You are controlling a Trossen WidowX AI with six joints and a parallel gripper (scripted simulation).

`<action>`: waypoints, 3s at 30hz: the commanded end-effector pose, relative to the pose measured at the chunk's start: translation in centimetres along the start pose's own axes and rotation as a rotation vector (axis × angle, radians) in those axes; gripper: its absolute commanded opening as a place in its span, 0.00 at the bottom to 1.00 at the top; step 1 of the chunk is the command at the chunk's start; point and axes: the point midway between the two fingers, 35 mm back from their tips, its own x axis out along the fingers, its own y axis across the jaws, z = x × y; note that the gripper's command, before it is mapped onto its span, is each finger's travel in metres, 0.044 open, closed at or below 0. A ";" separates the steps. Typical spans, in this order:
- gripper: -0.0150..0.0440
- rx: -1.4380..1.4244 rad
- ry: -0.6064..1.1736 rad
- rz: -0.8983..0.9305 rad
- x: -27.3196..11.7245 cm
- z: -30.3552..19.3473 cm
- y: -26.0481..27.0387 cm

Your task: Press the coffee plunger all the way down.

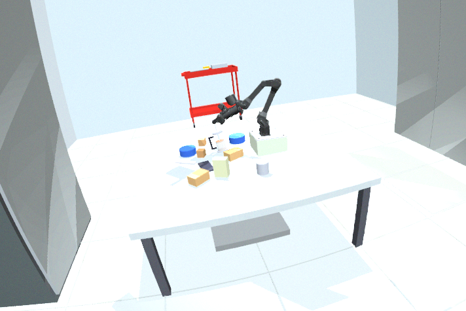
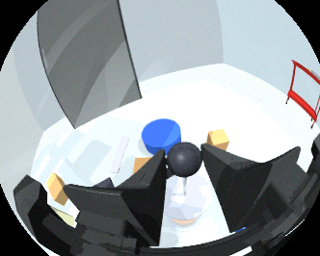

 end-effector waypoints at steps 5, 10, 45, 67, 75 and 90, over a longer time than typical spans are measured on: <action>0.46 -0.011 0.090 0.004 1.0 -3.9 0.0; 0.46 -0.011 0.090 0.004 1.8 -4.1 0.0; 0.46 -0.011 0.088 0.003 3.6 -3.2 -0.1; 0.46 -0.002 0.070 0.002 3.7 -2.5 -0.1; 0.68 -0.002 0.070 0.002 3.7 -2.5 -0.1; 1.00 0.007 0.051 0.007 3.4 -1.5 0.0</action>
